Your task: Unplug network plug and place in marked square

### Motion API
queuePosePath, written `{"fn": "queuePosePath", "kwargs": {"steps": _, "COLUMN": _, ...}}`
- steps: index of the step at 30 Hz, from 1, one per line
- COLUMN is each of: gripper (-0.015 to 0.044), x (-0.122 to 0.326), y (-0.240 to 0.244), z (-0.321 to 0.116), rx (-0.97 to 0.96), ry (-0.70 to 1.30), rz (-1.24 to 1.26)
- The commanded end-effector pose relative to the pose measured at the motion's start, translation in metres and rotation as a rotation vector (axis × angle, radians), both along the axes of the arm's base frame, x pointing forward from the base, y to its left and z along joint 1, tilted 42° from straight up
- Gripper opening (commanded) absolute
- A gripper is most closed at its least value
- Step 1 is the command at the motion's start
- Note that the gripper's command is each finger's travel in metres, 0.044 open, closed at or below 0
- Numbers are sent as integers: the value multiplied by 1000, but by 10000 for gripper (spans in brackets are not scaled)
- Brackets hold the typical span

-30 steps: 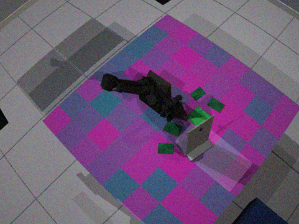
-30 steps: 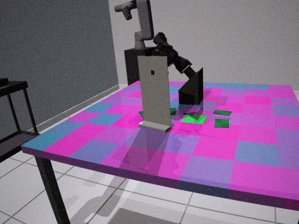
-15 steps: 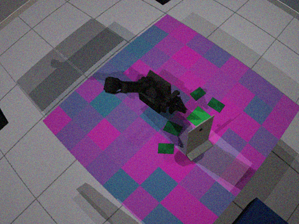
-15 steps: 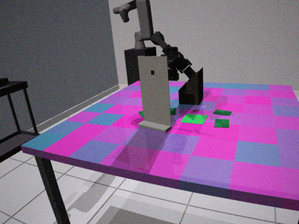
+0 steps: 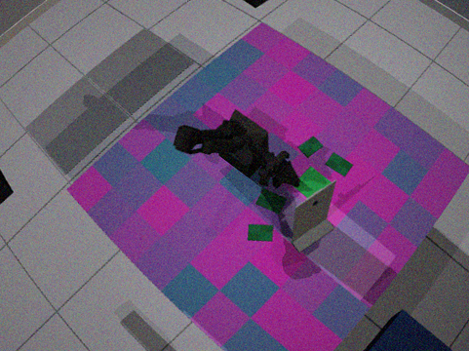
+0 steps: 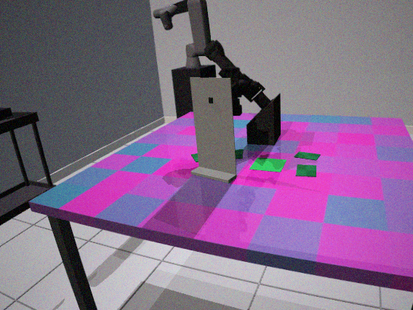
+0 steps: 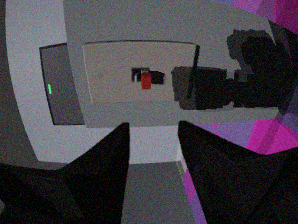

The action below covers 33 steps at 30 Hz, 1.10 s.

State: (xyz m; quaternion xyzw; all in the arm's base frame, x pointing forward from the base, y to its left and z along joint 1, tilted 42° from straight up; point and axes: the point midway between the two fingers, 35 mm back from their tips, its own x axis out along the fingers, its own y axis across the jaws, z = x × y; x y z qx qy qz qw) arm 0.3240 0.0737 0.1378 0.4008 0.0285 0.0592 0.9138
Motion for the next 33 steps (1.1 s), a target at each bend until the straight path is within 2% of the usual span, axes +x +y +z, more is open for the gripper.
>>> {"fn": "queuePosePath", "kwargs": {"steps": 1, "gripper": 156, "x": 12, "y": 0, "z": 3, "rx": 11, "ry": -18, "rz": 13}}
{"fn": "queuePosePath", "kwargs": {"steps": 33, "gripper": 156, "x": 57, "y": -2, "z": 13, "rx": 11, "ry": -21, "rz": 14}}
